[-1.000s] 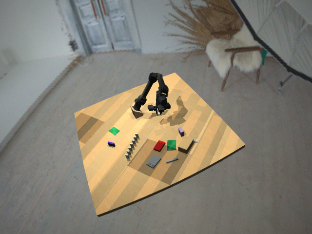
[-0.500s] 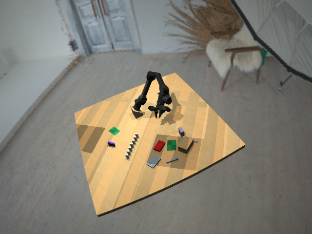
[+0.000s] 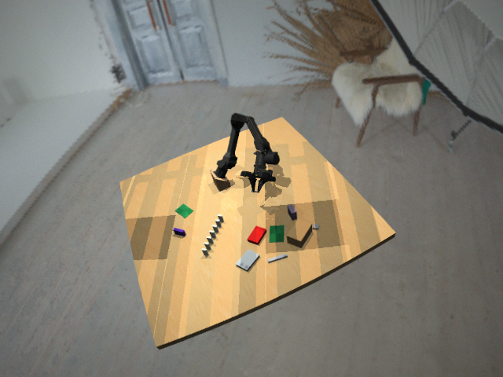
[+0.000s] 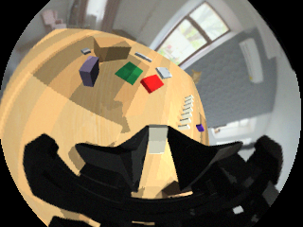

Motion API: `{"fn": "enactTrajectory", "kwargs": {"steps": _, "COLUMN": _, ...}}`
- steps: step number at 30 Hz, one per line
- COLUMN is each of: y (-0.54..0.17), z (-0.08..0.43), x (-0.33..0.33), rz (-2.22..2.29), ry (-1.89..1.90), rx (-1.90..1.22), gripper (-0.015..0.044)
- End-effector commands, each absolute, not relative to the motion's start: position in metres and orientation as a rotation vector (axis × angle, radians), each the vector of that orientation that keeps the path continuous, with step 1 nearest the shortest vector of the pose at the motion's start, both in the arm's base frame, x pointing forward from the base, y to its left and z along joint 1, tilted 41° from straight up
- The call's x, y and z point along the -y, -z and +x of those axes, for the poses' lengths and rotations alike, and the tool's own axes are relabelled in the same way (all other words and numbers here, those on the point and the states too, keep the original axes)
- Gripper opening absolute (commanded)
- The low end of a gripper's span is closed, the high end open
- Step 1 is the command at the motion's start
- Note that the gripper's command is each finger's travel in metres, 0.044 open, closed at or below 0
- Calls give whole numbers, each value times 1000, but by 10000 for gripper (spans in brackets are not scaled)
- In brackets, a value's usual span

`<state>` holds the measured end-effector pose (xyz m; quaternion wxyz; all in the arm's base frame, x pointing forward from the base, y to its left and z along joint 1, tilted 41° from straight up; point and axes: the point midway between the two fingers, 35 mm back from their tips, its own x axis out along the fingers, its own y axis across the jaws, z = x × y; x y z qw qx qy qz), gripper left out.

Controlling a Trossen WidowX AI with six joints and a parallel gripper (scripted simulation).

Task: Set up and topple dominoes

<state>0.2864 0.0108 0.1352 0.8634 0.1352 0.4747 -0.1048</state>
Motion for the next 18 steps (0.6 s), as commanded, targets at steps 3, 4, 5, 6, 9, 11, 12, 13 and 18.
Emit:
{"fn": "enactTrajectory", "kwargs": {"steps": 3, "y": -136, "z": 287, "x": -13, "rz": 283, "ry": 265, "rx": -879, "gripper": 107}}
{"fn": "enactTrajectory", "kwargs": {"steps": 4, "y": -137, "z": 287, "x": -14, "rz": 285, "ry": 272, "rx": -856, "gripper": 107}}
{"fn": "enactTrajectory", "kwargs": {"steps": 5, "y": -138, "z": 287, "x": -15, "rz": 287, "ry": 279, "rx": -832, "gripper": 107}}
{"fn": "enactTrajectory", "kwargs": {"steps": 6, "y": -139, "z": 287, "x": -15, "rz": 290, "ry": 286, "rx": -808, "gripper": 107}}
{"fn": "enactTrajectory", "kwargs": {"steps": 9, "y": -141, "z": 287, "x": -17, "rz": 303, "ry": 304, "rx": -736, "gripper": 107}}
{"fn": "enactTrajectory", "kwargs": {"steps": 11, "y": -143, "z": 287, "x": -18, "rz": 315, "ry": 315, "rx": -688, "gripper": 107}}
{"fn": "enactTrajectory", "kwargs": {"steps": 12, "y": -144, "z": 286, "x": -19, "rz": 322, "ry": 320, "rx": -663, "gripper": 107}}
{"fn": "enactTrajectory", "kwargs": {"steps": 13, "y": -146, "z": 286, "x": -19, "rz": 330, "ry": 325, "rx": -639, "gripper": 107}}
{"fn": "enactTrajectory", "kwargs": {"steps": 18, "y": -151, "z": 283, "x": -22, "rz": 376, "ry": 346, "rx": -517, "gripper": 107}}
